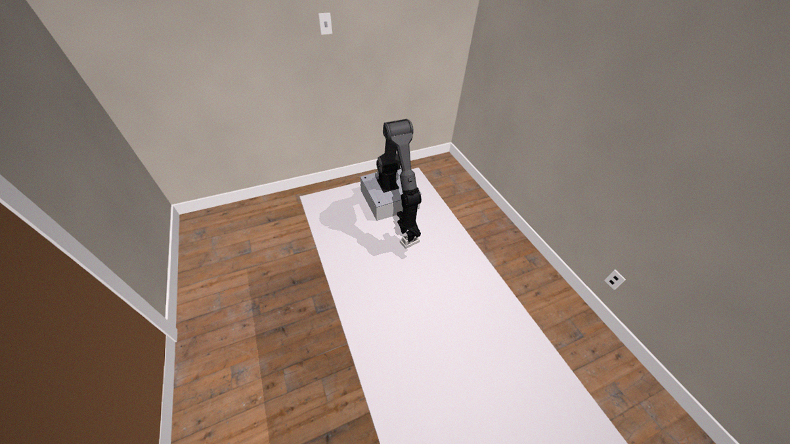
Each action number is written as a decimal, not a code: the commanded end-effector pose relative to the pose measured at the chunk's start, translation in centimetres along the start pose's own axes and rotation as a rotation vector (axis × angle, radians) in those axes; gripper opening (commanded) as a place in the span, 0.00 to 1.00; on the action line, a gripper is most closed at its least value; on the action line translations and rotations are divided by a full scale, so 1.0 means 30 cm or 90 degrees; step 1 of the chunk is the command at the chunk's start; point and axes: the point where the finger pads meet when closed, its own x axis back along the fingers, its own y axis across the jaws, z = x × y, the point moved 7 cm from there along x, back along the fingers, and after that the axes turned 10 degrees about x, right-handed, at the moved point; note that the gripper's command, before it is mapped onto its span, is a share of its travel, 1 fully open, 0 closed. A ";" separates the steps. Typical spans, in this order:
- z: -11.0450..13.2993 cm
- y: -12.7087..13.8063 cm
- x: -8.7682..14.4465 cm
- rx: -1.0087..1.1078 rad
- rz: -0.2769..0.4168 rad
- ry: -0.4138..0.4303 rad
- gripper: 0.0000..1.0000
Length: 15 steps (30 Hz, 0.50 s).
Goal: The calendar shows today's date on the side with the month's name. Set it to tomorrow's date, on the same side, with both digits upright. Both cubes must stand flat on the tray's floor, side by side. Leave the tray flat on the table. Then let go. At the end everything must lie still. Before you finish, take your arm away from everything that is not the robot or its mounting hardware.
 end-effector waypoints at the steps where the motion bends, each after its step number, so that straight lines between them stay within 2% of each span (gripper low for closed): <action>1: 0.000 -0.002 0.001 0.000 0.000 -0.001 0.64; 15: 0.000 -0.004 -0.034 0.000 0.002 0.000 0.64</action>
